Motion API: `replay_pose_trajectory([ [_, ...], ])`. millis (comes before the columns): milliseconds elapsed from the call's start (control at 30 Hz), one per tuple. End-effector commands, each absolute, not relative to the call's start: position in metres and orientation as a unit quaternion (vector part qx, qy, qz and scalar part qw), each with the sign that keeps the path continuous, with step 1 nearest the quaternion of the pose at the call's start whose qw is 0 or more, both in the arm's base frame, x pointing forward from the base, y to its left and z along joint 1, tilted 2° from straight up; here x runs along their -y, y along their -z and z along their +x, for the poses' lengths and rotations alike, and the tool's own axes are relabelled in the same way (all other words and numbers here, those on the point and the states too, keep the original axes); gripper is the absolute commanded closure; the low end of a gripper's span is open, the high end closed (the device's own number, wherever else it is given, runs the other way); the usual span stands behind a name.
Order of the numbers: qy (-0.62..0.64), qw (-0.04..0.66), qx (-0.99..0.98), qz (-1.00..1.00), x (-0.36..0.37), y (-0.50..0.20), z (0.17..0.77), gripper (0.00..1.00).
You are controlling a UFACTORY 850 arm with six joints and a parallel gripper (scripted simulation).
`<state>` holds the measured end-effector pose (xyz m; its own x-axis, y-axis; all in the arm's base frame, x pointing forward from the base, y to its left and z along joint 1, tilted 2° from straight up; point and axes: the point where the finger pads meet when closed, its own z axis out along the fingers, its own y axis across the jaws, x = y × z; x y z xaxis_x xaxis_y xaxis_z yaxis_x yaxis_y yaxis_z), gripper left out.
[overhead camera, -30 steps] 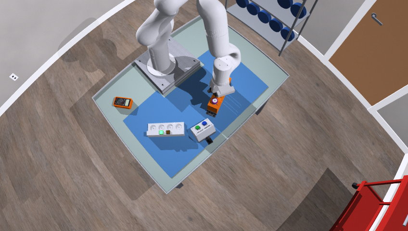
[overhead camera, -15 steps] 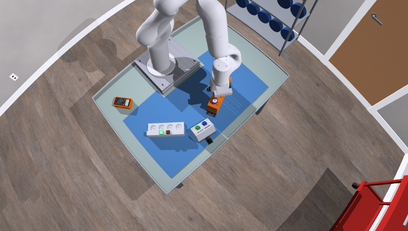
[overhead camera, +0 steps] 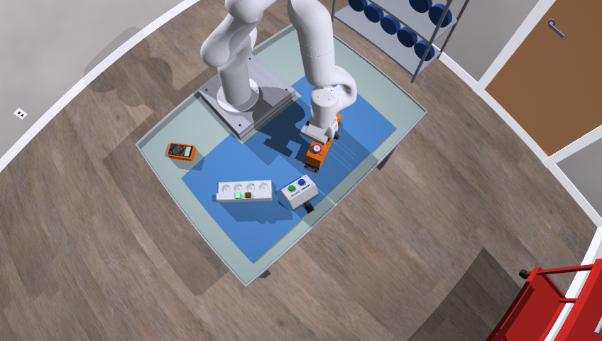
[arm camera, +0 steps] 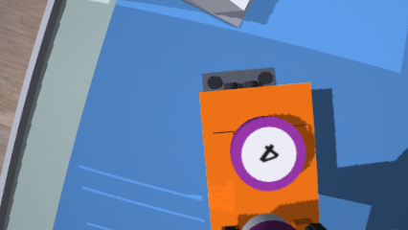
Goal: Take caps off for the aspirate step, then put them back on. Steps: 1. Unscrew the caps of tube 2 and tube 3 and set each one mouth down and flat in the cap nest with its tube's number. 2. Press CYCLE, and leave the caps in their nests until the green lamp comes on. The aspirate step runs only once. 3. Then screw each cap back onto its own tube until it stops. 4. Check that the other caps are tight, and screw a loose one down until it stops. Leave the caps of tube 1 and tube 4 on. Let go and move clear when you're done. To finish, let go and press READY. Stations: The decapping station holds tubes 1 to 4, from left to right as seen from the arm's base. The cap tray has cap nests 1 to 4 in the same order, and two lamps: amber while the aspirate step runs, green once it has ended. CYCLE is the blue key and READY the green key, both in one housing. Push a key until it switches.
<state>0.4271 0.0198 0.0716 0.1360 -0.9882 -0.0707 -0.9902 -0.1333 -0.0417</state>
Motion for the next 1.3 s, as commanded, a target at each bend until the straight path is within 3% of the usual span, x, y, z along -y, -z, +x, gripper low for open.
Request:
replay_pose_trajectory([
  [0, -0.008, 0.018, -0.708, -0.706, -0.0199, -0.0720, 0.4281, 1.00],
  [367, -0.013, 0.015, -0.873, -0.487, -0.0199, -0.0717, 0.4281, 1.00],
  [600, -0.013, 0.015, -0.878, -0.478, -0.0199, -0.0717, 0.4281, 1.00],
  [633, -0.013, 0.015, -0.878, -0.478, -0.0199, -0.0717, 0.4281, 0.54],
  [1067, -0.013, 0.015, -0.868, -0.495, -0.0199, -0.0722, 0.4281, 0.54],
  [1267, -0.011, 0.016, -0.803, -0.596, -0.0199, -0.0729, 0.4281, 0.54],
])
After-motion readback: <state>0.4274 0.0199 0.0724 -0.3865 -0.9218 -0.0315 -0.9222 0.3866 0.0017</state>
